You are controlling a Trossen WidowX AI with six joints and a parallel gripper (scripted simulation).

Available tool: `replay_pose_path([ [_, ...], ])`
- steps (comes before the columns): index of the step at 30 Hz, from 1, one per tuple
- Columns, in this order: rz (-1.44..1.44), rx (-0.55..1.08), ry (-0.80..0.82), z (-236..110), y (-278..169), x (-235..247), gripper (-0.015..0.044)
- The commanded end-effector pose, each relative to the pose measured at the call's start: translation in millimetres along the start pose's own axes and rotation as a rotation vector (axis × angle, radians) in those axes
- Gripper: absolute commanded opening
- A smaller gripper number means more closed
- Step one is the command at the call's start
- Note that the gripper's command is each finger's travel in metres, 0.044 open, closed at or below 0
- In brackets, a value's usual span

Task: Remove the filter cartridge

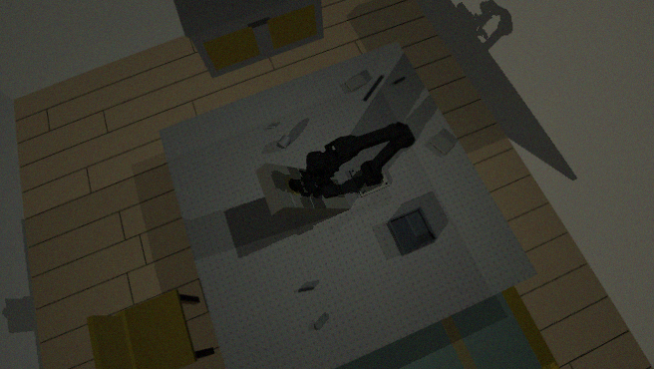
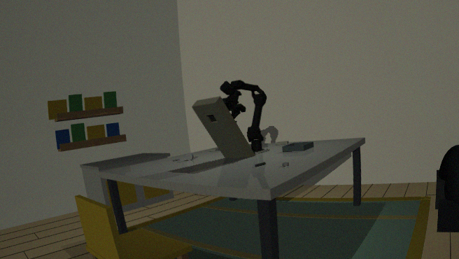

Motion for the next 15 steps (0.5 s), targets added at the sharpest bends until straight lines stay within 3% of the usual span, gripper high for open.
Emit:
replay_pose_path([
  [1,0.0,0.001,0.003,0,0,0,0.0081],
  [4,0.0,0.0,0.002,-3,7,-2,0.0002],
  [15,0.0,-0.001,0.0,-26,24,-6,0.0],
])
Point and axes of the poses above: the point midway between the two fingers, 35 mm back from their tips, its own z axis out along the fingers, its own x axis across the jaws, y = z × x, the point moved 10 cm from there along -z, back along the fingers, and after that the axes turned 14 degrees about -z, right-handed, at the moved point
